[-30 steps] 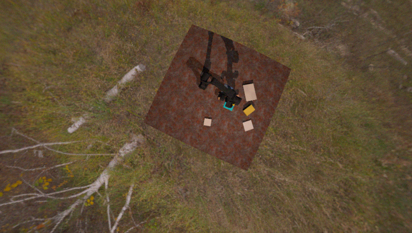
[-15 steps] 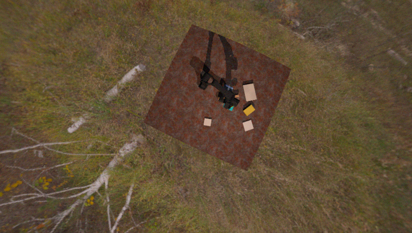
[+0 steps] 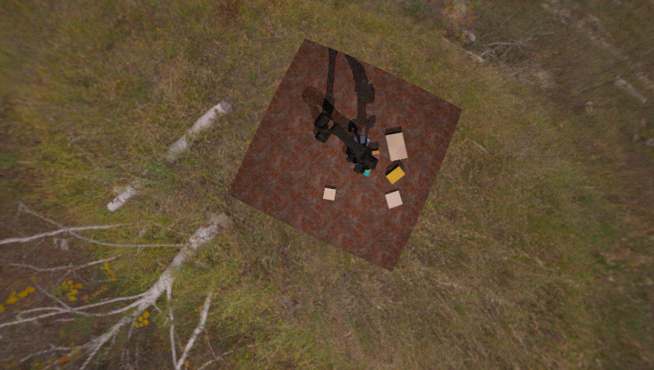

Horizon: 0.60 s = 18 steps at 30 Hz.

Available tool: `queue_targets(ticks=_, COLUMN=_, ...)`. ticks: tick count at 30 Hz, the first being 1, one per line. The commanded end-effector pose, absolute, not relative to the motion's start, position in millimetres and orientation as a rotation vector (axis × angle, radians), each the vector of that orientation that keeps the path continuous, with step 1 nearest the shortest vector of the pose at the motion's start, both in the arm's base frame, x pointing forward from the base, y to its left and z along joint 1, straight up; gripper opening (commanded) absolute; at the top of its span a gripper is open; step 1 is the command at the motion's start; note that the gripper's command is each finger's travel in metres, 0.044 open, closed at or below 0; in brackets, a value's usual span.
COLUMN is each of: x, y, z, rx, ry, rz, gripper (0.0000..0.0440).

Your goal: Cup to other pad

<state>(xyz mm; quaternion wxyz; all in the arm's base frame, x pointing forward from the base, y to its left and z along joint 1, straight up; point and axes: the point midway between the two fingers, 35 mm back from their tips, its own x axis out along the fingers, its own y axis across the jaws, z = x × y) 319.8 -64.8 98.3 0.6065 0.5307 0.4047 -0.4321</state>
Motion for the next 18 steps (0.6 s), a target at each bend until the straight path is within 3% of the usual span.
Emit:
queue_targets(ticks=1, x=316.1, y=-65.6, z=107.3, rx=1.244, ry=0.929, rz=-0.985, gripper=0.0214)
queue_targets(ticks=7, x=312.3, y=-68.2, z=129.3, rx=1.272, ry=0.896, rz=-0.963, gripper=0.0234)
queue_targets(ticks=10, x=311.7, y=-71.0, z=142.5, rx=1.282, ry=0.872, rz=-0.949, gripper=0.0266)
queue_targets(ticks=18, x=311.2, y=-80.5, z=166.9, rx=1.312, ry=0.823, rz=-0.945, gripper=0.0439)
